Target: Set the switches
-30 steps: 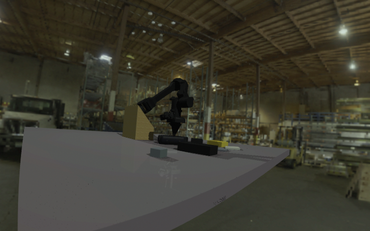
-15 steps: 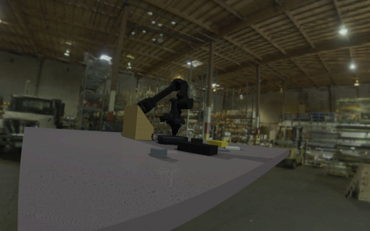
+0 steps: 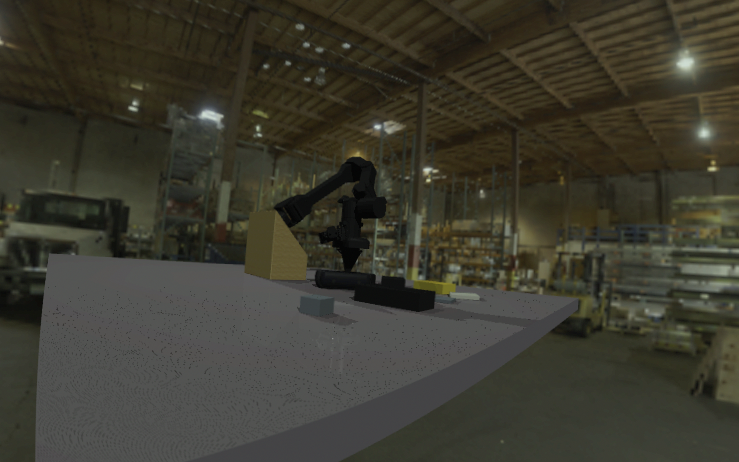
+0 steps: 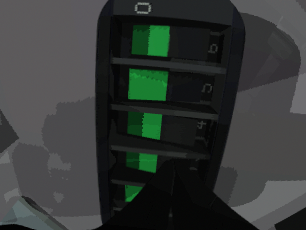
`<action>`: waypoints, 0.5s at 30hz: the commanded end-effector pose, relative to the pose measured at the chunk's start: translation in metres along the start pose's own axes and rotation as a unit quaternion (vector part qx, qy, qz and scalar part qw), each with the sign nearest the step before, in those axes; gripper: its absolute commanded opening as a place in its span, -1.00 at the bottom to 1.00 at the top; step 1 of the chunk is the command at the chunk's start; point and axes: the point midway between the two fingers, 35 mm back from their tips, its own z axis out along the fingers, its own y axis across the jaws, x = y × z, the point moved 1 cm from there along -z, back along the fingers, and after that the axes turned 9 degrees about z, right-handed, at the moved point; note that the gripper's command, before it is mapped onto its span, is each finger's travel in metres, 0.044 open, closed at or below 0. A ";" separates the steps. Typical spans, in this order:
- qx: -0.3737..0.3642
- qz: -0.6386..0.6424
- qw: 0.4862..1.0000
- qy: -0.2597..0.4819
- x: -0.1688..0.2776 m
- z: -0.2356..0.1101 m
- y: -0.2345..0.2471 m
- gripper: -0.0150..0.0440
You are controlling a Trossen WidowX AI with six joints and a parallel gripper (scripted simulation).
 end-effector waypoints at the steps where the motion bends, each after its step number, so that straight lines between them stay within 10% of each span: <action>1: 0.005 0.001 1.000 -0.001 -0.001 0.004 -0.002 -0.49; 15: 0.005 0.001 1.000 -0.001 -0.001 0.005 -0.002 -0.49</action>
